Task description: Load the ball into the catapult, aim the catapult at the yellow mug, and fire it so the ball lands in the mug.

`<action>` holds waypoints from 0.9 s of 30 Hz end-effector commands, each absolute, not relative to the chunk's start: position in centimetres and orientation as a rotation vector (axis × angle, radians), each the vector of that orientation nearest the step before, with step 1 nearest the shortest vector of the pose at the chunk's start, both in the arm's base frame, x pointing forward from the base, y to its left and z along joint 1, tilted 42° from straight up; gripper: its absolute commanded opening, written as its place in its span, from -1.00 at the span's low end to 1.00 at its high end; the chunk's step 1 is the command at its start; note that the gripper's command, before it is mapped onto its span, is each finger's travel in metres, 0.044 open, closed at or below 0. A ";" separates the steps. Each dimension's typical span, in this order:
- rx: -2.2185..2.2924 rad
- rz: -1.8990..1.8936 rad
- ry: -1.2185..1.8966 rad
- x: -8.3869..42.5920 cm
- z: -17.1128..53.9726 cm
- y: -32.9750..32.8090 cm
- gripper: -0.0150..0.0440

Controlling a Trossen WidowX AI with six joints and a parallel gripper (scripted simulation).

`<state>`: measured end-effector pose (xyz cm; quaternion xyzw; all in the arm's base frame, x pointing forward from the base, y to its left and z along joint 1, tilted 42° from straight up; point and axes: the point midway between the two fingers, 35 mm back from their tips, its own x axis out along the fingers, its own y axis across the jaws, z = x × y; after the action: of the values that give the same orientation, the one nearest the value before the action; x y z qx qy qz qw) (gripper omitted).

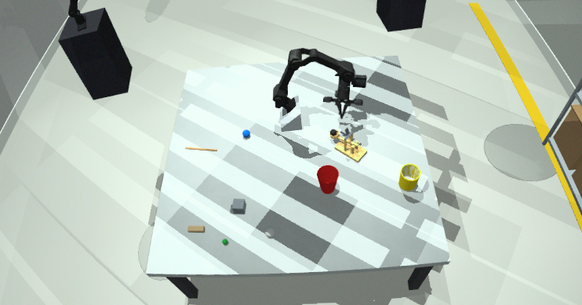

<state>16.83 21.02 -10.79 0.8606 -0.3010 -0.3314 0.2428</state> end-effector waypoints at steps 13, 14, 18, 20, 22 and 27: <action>2.341 -0.898 -0.817 16.7 -12.9 19.3 -0.49; 2.341 -0.898 -0.817 16.7 -13.1 19.2 -0.49; 2.341 -0.898 -0.817 16.7 -13.6 18.8 -0.49; 2.341 -0.898 -0.817 16.7 -13.8 18.6 -0.49; 2.341 -0.898 -0.817 16.6 -14.1 18.4 -0.49; 2.341 -0.898 -0.817 16.6 -14.7 17.8 -0.49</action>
<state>16.61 18.39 -14.29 0.8606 -0.3006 -0.3312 0.2434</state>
